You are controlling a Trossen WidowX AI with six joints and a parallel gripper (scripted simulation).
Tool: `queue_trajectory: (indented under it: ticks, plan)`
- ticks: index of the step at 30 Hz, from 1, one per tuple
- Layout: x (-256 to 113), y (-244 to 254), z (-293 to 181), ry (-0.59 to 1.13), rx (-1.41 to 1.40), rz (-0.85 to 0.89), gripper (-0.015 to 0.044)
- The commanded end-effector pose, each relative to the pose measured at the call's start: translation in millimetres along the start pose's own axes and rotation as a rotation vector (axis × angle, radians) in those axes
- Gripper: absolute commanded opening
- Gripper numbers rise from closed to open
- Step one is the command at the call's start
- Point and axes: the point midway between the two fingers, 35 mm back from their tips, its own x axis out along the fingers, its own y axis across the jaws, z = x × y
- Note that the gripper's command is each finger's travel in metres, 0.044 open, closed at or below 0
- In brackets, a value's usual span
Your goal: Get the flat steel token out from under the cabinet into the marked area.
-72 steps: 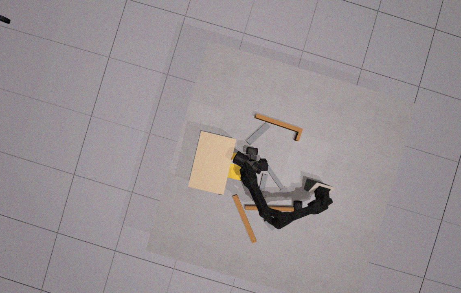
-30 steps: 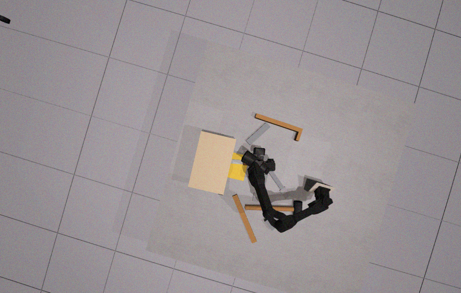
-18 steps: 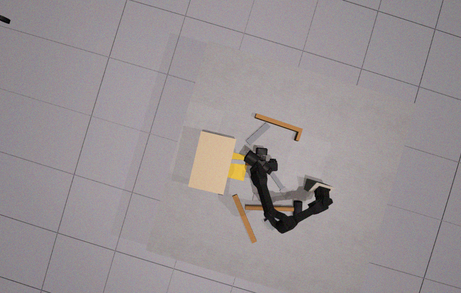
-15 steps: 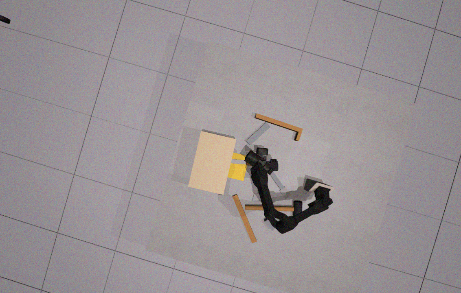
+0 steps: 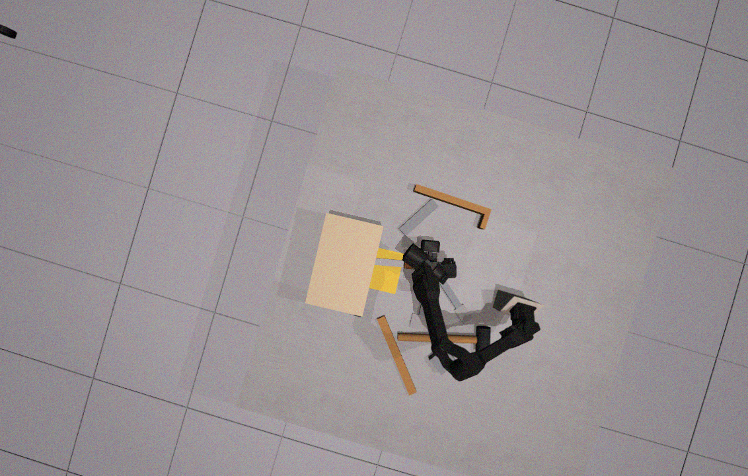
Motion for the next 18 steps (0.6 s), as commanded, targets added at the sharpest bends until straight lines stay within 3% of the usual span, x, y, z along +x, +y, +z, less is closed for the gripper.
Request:
queue_trajectory:
  ticks: [1,18]
  plan:
    - [0.9,-0.7,9.6,-0.007,0.002,-0.002,0.0]
    - [0.8,1.0,30.5,-0.008,0.002,-0.002,0.0]
